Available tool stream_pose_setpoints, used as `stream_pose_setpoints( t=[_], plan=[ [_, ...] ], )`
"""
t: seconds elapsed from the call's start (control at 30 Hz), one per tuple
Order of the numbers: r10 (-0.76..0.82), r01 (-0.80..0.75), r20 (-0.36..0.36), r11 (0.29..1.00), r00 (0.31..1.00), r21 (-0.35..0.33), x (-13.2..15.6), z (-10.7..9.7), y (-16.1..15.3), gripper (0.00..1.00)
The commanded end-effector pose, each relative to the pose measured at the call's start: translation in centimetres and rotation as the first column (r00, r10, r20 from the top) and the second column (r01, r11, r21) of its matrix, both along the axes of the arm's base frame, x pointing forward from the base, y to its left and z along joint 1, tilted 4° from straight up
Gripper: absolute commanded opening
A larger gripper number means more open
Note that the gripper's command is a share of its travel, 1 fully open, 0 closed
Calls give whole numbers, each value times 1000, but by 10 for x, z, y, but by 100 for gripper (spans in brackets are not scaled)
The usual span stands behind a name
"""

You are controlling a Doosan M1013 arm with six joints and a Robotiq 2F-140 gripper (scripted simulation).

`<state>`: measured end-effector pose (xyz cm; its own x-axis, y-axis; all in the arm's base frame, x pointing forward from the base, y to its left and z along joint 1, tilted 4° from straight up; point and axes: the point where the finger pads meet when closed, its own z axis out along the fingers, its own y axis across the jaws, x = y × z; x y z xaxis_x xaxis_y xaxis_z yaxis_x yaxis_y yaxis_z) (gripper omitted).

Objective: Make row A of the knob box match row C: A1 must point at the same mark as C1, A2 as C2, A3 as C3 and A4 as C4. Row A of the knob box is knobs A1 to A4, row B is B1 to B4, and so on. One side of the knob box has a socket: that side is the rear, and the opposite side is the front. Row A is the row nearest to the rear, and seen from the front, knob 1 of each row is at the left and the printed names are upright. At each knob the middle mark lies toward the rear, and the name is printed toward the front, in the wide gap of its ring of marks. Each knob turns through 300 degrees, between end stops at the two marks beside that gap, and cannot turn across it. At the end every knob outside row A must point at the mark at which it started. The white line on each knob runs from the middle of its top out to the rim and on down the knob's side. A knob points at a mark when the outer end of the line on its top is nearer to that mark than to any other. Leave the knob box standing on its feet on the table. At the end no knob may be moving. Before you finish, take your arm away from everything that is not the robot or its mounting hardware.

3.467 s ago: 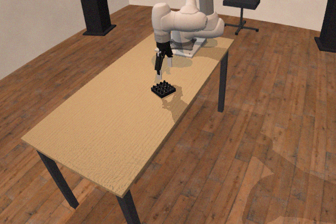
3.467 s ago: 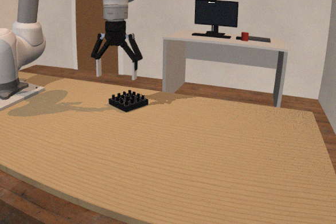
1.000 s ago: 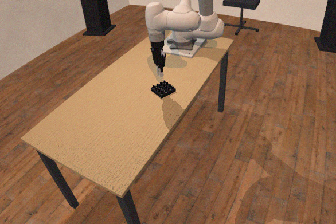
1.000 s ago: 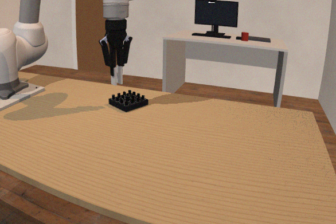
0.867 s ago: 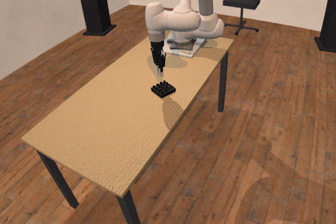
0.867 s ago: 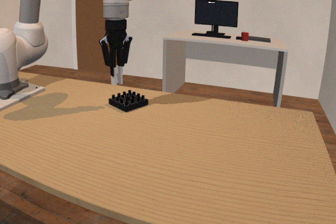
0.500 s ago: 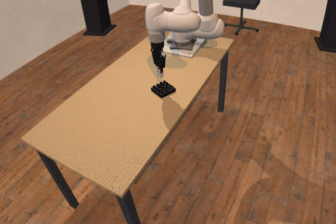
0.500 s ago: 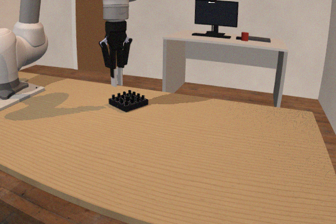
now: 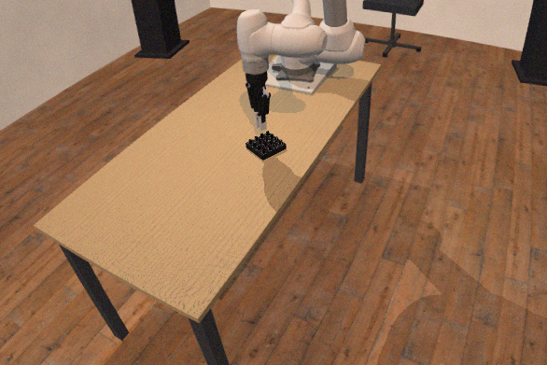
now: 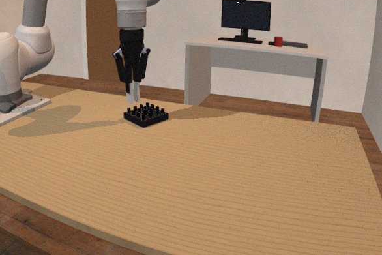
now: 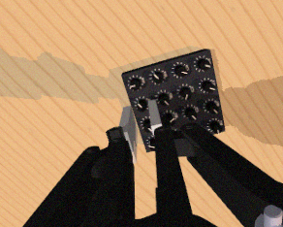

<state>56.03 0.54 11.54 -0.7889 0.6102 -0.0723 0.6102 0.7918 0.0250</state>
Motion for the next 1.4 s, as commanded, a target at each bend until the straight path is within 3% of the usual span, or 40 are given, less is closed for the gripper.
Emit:
stream_pose_setpoints(
  t=[0.0,0.63,1.37],
  plan=[
    [0,0,0,1000,1000,0,0,-4,0,12],
    [0,0,0,1000,1000,0,2,-21,-1,12],
    [0,0,0,1000,1000,0,2,-22,-1,12]
  ],
)
